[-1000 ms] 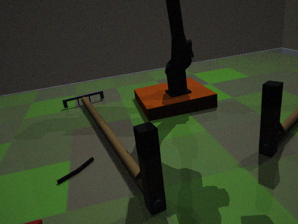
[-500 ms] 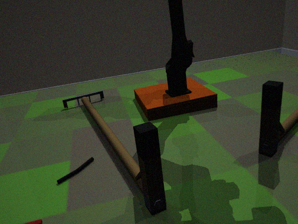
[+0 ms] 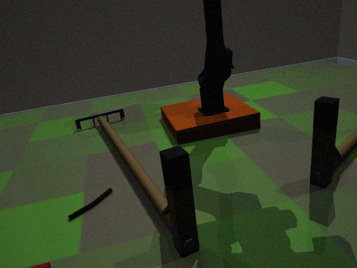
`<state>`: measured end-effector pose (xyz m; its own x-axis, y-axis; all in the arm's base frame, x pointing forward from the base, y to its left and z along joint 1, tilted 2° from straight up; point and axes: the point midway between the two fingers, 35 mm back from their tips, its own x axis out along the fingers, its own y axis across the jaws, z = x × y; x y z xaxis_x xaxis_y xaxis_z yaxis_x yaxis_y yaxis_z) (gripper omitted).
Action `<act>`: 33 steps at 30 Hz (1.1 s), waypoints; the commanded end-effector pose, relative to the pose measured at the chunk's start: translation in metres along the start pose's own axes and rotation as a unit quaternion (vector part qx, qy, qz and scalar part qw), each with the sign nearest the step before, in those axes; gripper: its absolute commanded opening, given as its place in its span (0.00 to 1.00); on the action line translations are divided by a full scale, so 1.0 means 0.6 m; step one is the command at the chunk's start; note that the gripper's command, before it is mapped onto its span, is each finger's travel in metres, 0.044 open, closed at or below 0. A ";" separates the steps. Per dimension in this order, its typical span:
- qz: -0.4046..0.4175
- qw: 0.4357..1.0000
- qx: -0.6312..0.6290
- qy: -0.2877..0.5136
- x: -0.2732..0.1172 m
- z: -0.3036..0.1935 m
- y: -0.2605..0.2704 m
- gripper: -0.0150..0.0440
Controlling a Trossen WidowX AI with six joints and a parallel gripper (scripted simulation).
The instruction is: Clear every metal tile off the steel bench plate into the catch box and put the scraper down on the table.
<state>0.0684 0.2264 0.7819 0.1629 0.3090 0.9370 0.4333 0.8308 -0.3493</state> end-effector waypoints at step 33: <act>0.016 1.000 -0.001 -0.020 -0.005 0.082 0.055 1.00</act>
<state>0.0412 0.2723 0.7687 0.1403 0.3535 0.9248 0.4284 0.8204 -0.3786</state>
